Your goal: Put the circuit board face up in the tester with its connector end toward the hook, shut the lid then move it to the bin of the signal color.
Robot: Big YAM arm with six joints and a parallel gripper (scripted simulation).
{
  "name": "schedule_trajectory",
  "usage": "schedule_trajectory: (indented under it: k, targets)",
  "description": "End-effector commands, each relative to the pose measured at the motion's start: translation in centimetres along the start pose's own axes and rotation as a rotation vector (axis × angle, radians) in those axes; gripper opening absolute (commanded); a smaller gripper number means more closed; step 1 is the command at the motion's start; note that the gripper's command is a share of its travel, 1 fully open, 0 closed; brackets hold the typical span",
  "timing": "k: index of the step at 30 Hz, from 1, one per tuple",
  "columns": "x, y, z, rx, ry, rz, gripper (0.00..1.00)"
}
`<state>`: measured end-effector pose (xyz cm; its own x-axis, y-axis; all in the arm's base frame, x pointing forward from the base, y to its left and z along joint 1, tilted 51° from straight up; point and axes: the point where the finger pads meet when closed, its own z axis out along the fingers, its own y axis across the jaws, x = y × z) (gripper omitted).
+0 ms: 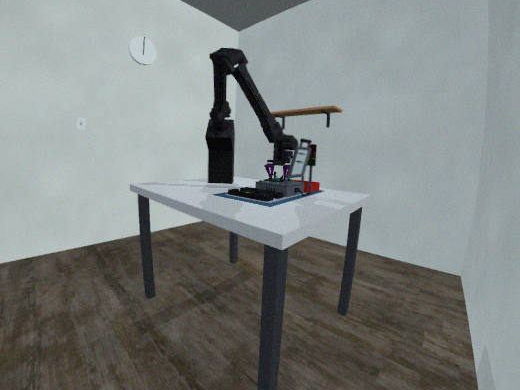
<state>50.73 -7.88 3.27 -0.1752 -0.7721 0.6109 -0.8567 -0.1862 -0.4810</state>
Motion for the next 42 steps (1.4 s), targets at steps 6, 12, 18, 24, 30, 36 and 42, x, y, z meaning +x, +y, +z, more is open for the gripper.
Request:
schedule_trajectory:
  k: [6,12,18,24,30,36,42]
  targets:
    - [0.5,-0.7,0.2,0.011,0.002,0.006,0.92]
    - [0.5,-0.7,0.2,0.011,0.002,0.006,0.92]
    - [0.5,-0.7,0.2,0.011,0.002,0.006,0.92]
    - [0.5,-0.7,0.2,0.011,0.002,0.006,0.92]
    - [0.5,-0.7,0.2,0.011,0.002,0.006,0.92]
    - [0.5,-0.7,0.1,0.011,0.002,0.006,0.92]
    - [-0.3,-0.9,-1.8,0.025,-0.01,0.003,0.92]
